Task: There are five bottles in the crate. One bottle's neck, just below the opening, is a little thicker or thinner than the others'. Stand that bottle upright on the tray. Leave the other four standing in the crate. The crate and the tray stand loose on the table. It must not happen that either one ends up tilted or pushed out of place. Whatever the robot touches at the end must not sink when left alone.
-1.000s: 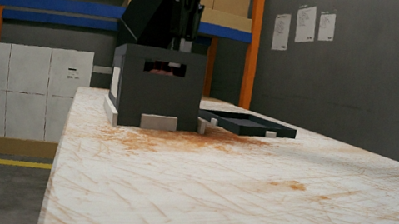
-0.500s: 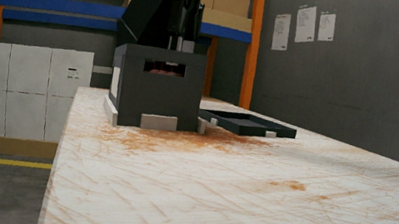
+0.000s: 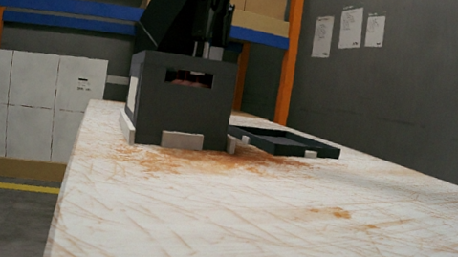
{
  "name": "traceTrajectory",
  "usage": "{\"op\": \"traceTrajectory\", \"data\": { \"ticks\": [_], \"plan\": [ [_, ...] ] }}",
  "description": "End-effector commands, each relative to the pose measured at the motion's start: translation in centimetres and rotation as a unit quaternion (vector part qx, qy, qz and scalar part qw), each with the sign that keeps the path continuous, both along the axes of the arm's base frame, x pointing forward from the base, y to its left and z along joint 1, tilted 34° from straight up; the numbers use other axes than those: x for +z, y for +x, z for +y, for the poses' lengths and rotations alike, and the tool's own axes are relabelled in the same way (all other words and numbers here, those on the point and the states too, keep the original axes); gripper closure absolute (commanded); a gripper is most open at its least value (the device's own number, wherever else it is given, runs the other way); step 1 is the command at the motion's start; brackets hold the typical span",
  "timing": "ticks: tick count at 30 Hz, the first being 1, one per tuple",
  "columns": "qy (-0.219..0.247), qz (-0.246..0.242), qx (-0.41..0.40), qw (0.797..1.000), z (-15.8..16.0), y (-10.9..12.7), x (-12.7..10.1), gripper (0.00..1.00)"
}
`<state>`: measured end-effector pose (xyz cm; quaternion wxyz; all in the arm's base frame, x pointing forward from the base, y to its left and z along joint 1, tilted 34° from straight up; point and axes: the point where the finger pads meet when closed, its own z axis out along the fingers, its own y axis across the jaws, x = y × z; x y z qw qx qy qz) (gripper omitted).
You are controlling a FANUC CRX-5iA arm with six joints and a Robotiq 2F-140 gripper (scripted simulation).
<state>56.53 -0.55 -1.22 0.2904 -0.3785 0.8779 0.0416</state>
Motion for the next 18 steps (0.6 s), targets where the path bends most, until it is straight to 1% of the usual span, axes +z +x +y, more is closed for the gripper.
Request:
{"op": "traceTrajectory", "data": {
  "ticks": [1, 11, 18],
  "plan": [
    [0.000, -0.001, 0.000, 1.000, -0.04, 0.04, 0.07, 0.56],
    [0.000, -0.001, 0.000, 1.000, -0.07, -0.01, 0.15, 0.56],
    [0.000, -0.001, 0.000, 1.000, -0.28, -0.35, 0.73, 0.56]
  ]
}}
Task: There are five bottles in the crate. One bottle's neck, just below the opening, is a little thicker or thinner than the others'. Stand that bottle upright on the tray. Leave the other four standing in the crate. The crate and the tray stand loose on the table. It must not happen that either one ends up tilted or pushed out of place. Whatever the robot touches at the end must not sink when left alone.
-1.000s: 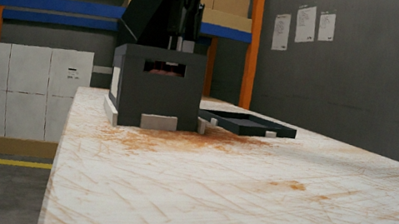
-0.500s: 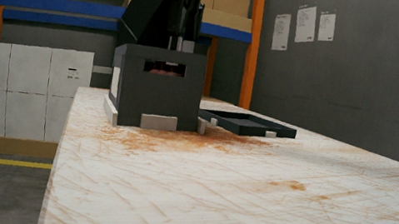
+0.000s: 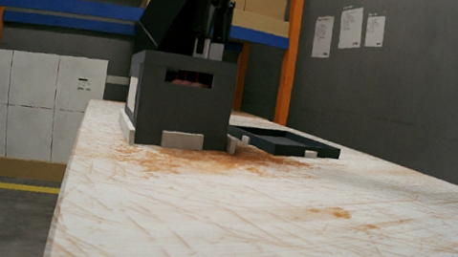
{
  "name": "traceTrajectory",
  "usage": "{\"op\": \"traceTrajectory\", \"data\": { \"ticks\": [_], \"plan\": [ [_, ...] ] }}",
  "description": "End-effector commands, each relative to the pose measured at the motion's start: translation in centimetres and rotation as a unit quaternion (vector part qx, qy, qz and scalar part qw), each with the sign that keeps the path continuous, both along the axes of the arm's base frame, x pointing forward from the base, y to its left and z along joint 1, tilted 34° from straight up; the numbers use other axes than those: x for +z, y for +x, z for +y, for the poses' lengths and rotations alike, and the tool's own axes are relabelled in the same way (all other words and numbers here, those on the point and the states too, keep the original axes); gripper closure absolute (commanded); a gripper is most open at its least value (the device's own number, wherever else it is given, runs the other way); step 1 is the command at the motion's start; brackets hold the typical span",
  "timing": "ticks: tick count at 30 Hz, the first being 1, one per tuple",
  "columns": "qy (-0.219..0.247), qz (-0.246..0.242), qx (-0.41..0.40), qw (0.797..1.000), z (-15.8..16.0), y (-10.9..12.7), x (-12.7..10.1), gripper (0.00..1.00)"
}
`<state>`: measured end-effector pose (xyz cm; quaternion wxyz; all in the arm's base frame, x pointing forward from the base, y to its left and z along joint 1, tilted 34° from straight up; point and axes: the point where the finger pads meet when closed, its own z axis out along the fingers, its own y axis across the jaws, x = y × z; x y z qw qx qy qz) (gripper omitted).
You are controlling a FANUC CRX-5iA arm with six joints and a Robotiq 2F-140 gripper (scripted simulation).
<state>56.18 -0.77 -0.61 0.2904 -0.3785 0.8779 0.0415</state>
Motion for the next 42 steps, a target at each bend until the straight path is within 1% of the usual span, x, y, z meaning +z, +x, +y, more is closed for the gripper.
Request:
{"op": "traceTrajectory", "data": {
  "ticks": [1, 7, 16, 18, 26, 32, 39, 40, 42],
  "plan": [
    [0.000, -0.001, 0.000, 1.000, -0.1, 0.0, 0.1, 0.56],
    [0.000, -0.001, 0.000, 1.000, -0.5, -0.7, 1.4, 0.56],
    [0.000, -0.001, 0.000, 1.000, -1.4, -2.2, 3.9, 0.56],
    [0.000, -0.001, 0.000, 1.000, -1.4, -2.2, 3.9, 0.56],
    [0.000, -0.001, 0.000, 1.000, -2.1, -3.3, 5.8, 0.56],
    [0.000, -0.001, 0.000, 1.000, -2.3, -3.6, 6.4, 0.56],
    [0.000, -0.001, 0.000, 1.000, -2.3, -3.7, 6.5, 0.56],
    [0.000, -0.001, 0.000, 1.000, -2.3, -3.7, 6.5, 0.90],
    [0.000, -0.001, 0.000, 1.000, -2.3, -3.7, 6.5, 0.90]
  ]
}}
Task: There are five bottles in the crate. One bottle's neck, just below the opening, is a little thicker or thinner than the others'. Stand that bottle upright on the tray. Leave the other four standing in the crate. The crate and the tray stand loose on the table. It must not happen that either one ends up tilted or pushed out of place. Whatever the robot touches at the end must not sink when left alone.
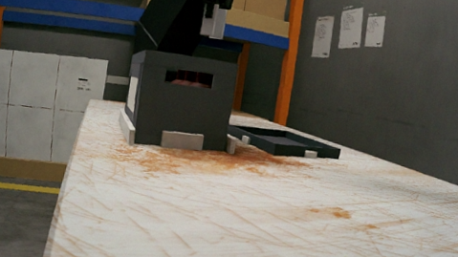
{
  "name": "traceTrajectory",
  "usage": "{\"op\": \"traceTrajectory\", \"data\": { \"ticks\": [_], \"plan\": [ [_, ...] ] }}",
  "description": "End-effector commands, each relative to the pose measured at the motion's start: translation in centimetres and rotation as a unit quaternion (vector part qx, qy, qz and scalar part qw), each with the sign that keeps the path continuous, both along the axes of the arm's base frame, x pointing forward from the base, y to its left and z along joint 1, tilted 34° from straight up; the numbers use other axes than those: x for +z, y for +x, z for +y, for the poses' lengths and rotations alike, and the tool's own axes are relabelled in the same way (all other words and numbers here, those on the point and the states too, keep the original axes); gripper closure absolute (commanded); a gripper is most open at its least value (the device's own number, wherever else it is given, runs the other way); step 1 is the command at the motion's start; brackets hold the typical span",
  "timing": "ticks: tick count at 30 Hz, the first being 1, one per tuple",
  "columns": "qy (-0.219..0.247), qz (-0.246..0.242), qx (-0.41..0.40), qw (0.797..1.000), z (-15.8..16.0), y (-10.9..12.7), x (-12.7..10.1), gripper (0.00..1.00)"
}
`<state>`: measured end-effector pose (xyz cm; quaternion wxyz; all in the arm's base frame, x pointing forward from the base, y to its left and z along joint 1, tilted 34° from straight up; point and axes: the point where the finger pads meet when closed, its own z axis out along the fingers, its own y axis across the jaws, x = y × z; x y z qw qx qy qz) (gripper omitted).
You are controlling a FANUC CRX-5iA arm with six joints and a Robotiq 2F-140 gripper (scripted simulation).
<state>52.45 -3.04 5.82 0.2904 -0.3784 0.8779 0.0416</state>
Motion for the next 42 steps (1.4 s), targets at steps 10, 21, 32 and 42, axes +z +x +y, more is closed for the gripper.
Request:
{"op": "traceTrajectory", "data": {
  "ticks": [10, 21, 32, 42],
  "plan": [
    [0.000, -0.001, 0.000, 1.000, 0.0, 0.0, 0.1, 0.90],
    [0.000, -0.001, 0.000, 1.000, 0.0, 0.0, 0.1, 0.90],
    [0.000, -0.001, 0.000, 1.000, -0.1, 0.0, 0.0, 0.90],
    [-0.003, 0.007, 0.004, 1.000, -5.3, -8.1, -6.7, 0.90]
  ]
}}
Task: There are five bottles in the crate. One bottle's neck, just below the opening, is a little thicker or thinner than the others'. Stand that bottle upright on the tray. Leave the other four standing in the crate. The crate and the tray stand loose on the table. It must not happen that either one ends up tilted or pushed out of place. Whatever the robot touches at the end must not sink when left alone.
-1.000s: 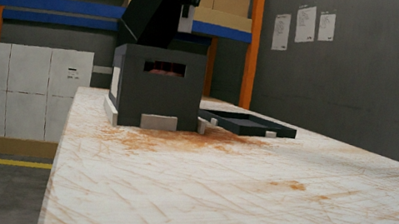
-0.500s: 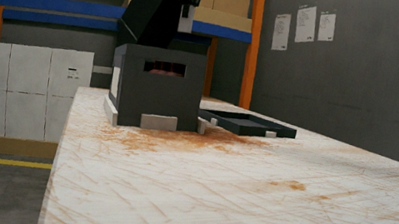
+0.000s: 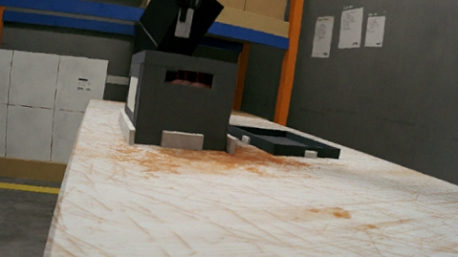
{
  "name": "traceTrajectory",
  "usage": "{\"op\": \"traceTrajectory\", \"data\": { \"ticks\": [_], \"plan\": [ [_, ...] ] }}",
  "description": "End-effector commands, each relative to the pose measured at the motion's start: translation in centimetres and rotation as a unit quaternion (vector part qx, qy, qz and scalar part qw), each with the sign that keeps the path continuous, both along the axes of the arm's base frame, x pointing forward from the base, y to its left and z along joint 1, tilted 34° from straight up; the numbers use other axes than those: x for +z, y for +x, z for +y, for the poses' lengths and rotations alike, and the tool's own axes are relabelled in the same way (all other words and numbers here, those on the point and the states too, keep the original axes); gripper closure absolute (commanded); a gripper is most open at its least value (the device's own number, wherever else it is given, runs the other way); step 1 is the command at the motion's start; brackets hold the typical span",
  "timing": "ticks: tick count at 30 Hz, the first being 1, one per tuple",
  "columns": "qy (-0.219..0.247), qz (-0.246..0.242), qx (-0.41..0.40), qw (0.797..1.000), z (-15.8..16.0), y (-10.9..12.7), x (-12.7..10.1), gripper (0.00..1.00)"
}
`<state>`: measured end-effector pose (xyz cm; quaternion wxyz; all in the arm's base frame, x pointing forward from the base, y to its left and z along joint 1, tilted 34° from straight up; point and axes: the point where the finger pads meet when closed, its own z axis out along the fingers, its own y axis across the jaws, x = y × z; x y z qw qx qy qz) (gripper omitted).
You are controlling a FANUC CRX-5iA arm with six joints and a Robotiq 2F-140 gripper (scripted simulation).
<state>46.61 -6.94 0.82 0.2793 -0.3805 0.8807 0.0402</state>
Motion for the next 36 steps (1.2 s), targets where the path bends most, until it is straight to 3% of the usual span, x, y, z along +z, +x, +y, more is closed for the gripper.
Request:
{"op": "traceTrajectory", "data": {
  "ticks": [1, 2, 3, 10, 14, 15, 36],
  "plan": [
    [0.003, -0.003, 0.003, 1.000, -1.4, -2.2, -1.7, 0.90],
    [0.003, -0.003, 0.003, 1.000, -1.4, -2.2, -1.7, 0.90],
    [0.004, -0.004, 0.003, 1.000, -2.2, -4.3, -3.1, 0.90],
    [0.006, -0.011, -0.001, 1.000, -3.2, -9.0, -6.0, 0.90],
    [0.006, -0.011, -0.001, 1.000, -3.2, -9.1, -6.0, 0.90],
    [0.006, -0.011, -0.001, 1.000, -3.2, -9.1, -6.0, 0.56],
    [0.006, -0.011, -0.001, 1.000, -3.2, -9.1, -6.0, 0.56]
  ]
}}
